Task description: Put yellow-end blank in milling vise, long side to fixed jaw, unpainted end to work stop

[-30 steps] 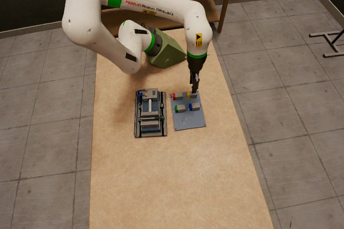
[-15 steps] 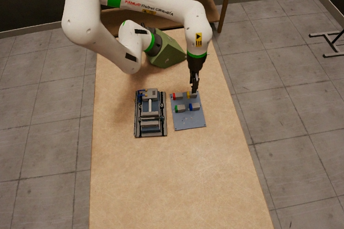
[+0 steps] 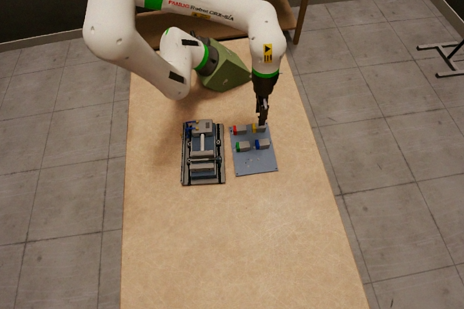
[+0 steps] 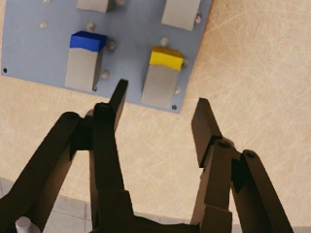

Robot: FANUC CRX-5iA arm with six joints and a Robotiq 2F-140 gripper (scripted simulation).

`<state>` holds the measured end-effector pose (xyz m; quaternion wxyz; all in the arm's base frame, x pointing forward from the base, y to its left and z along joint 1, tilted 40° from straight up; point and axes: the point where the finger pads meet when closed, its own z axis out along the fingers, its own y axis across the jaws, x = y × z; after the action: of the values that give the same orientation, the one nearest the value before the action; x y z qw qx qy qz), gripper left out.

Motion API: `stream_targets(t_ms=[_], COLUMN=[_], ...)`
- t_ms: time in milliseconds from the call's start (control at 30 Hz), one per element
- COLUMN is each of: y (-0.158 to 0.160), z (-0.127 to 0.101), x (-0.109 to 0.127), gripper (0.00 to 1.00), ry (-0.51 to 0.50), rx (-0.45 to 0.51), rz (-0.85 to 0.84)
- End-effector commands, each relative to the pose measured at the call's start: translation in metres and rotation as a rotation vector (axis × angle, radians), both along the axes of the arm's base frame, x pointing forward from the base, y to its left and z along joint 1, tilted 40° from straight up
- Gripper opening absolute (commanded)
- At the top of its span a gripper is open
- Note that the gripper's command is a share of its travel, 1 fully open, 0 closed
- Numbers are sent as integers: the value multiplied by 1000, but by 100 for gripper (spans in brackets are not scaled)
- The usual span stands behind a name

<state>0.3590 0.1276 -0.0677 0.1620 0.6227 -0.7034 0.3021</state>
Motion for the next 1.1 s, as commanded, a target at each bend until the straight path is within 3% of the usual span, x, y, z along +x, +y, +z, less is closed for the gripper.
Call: stream_targets(t_ms=[0, 733, 1067], y=[1, -18, -36], z=[1, -22, -44], x=[0, 5, 9], gripper=[47, 47, 47], ry=[-1, 0, -1], rx=[1, 1, 1], rz=[1, 1, 1])
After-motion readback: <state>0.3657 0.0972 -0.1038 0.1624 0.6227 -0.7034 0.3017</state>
